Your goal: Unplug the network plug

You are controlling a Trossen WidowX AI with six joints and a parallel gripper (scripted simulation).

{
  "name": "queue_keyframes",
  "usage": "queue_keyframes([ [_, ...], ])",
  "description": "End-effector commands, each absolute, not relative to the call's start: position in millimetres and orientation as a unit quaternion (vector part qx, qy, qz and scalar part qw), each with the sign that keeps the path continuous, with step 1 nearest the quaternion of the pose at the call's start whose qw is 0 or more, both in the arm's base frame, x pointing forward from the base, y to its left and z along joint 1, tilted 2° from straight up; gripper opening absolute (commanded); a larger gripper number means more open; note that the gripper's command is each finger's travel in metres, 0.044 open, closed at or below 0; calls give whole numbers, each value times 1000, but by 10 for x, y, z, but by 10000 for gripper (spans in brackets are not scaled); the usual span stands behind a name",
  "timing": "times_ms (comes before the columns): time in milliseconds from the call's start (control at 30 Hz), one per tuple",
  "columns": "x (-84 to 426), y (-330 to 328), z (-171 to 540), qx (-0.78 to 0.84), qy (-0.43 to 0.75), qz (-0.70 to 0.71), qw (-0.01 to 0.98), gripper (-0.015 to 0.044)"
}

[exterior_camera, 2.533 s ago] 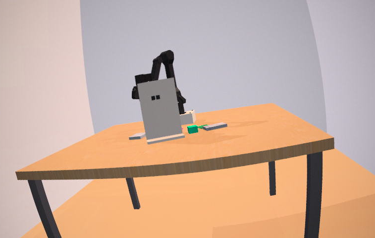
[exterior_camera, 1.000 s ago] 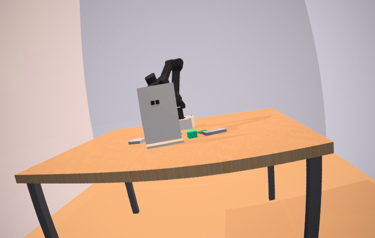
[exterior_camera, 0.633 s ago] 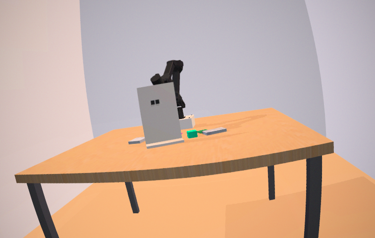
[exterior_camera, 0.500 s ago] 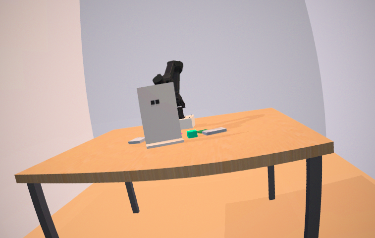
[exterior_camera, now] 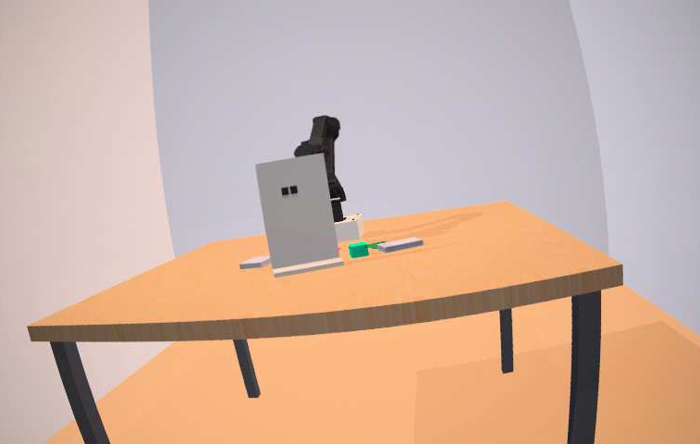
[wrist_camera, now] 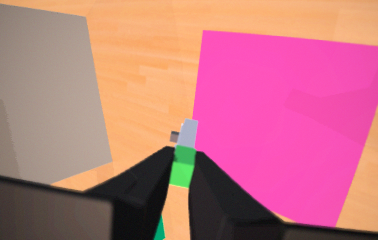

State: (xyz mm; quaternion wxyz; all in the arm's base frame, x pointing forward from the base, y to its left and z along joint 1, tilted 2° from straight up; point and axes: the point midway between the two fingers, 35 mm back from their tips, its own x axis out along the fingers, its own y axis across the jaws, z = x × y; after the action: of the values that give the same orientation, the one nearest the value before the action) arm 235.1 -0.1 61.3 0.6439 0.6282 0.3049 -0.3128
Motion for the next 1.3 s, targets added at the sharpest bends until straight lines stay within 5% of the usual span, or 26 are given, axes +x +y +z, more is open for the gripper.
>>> queue_keyframes([
  [0,2334,-13,568,626,304,-320,643,0],
  [1267,2381,-18,145,628,308,-320,639,0],
])
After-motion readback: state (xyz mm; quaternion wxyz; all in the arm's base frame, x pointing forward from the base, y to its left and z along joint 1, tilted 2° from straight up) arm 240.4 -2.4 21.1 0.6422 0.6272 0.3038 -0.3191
